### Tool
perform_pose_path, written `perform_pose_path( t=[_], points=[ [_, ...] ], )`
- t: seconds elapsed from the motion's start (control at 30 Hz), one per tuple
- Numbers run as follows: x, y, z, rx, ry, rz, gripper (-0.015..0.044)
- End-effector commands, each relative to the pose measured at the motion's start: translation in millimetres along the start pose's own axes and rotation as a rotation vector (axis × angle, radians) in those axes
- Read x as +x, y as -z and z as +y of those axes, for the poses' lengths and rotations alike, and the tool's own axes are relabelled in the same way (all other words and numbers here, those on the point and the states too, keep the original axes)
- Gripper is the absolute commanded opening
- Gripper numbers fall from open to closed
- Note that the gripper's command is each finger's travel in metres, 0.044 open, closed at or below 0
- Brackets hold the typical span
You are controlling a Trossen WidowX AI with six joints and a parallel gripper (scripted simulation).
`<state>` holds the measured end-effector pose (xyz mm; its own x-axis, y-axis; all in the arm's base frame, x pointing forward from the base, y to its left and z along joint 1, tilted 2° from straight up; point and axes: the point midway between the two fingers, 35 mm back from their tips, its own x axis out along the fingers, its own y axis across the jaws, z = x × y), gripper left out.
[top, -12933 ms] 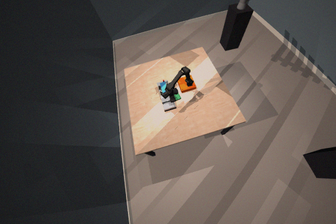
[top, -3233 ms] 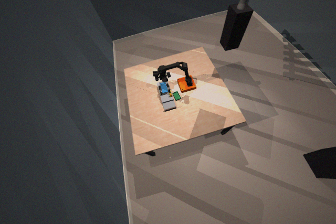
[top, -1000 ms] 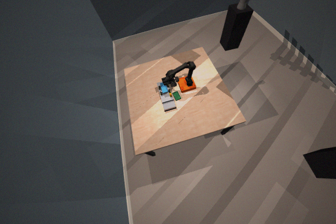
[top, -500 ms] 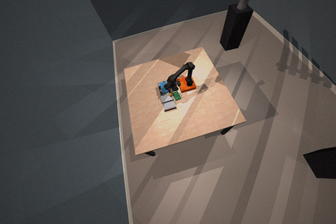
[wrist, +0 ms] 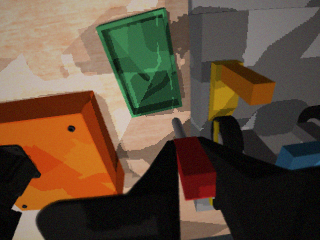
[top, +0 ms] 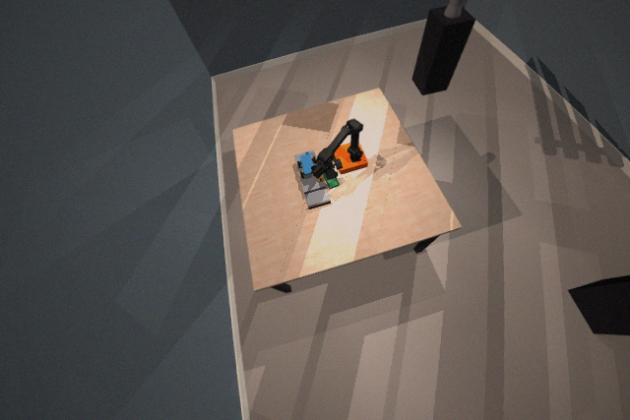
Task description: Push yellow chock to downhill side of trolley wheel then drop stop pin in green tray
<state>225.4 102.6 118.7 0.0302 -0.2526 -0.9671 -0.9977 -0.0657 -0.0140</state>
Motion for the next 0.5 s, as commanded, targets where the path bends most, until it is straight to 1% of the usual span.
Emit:
perform_pose_path(
  t=[0.0,0.1,0.47],
  points=[
    [-1.3,-4.1,-0.6,0.007,-0.001,-0.003,0.0],
    [-1.2,-3.8,-0.4,-0.034,0.001,-0.011,0.0],
    [-0.8,-1.6,0.6,-0.365,0.039,-0.065,0.0]
  ],
)
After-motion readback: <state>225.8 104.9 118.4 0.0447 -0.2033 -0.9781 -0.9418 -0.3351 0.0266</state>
